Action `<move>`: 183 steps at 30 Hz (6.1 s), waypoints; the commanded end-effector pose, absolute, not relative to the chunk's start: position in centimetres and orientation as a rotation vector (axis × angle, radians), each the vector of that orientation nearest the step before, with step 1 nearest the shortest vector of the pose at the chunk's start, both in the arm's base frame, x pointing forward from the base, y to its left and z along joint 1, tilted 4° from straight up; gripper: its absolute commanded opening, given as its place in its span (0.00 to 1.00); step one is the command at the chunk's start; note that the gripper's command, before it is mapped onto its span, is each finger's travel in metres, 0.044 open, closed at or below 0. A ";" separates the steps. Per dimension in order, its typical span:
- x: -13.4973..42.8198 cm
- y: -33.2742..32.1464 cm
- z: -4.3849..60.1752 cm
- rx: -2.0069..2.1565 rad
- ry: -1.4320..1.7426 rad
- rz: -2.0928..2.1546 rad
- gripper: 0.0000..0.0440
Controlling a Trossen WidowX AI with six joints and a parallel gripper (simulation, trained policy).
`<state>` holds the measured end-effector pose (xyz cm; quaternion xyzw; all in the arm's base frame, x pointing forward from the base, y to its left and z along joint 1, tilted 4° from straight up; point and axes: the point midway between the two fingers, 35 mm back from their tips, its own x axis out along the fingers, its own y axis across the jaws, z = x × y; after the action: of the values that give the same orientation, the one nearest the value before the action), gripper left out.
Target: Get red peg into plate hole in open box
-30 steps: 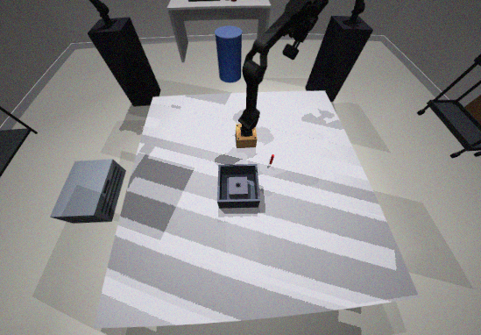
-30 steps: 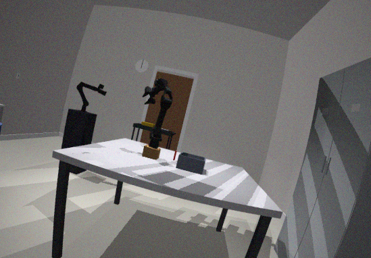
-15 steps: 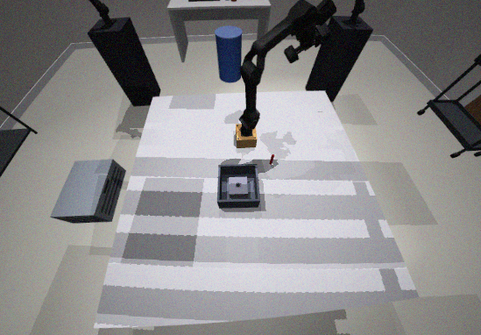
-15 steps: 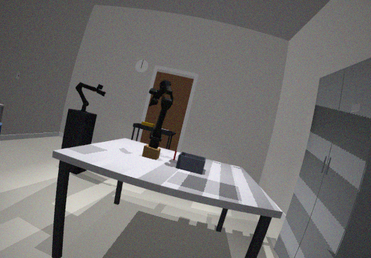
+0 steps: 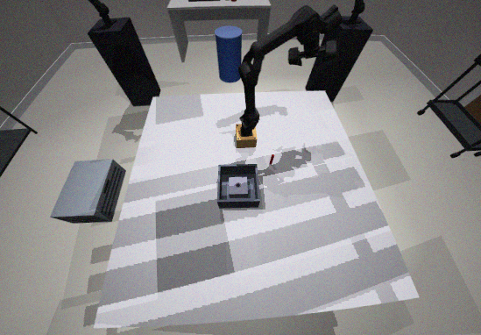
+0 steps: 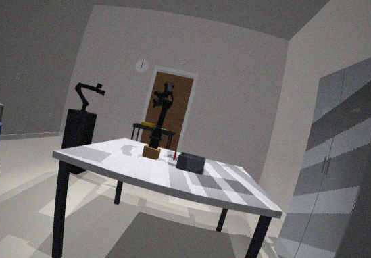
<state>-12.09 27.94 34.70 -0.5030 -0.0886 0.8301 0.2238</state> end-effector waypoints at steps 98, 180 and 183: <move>15.5 13.8 12.4 0.273 1.614 -0.480 1.00; 23.1 6.3 10.6 0.398 1.271 -0.865 0.00; 24.0 5.4 11.1 0.428 1.247 -0.885 0.00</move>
<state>23.38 6.10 10.42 -0.1830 -0.5702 0.3942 -0.6971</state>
